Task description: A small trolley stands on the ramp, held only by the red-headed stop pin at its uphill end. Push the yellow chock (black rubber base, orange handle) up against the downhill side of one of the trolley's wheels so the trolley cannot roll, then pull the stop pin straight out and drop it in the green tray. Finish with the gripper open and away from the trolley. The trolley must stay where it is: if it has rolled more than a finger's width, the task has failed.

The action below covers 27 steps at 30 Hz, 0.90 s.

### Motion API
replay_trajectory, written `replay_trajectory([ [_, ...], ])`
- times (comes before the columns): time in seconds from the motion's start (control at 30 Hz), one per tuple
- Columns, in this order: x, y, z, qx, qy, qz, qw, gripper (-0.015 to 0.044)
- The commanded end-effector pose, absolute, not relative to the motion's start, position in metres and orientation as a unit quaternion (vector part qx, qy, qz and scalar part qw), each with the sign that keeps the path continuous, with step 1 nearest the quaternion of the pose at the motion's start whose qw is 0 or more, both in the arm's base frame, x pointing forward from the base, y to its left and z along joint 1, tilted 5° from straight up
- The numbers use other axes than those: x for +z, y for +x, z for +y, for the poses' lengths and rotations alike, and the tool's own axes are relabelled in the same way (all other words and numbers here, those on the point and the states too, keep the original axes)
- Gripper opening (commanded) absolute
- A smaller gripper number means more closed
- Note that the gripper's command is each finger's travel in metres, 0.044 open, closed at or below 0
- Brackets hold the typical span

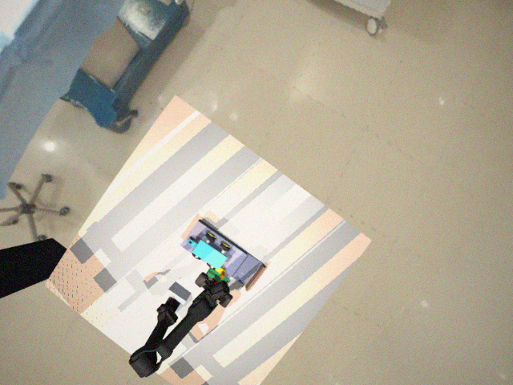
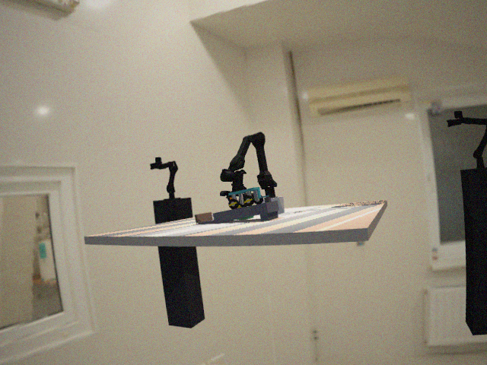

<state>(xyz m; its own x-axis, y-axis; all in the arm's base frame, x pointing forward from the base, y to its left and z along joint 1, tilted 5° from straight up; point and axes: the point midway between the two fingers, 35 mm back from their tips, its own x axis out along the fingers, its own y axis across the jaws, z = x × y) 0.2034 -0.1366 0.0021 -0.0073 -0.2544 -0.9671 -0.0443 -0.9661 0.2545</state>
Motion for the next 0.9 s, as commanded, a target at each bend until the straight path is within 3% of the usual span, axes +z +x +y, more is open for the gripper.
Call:
replay_trajectory([
  [0.0, 0.001, 0.204, -0.134, -0.702, 0.700, -0.109, 0.076, 0.0190],
  [0.87, -0.009, 0.204, -0.118, -0.702, 0.700, -0.108, 0.076, 0.0190],
])
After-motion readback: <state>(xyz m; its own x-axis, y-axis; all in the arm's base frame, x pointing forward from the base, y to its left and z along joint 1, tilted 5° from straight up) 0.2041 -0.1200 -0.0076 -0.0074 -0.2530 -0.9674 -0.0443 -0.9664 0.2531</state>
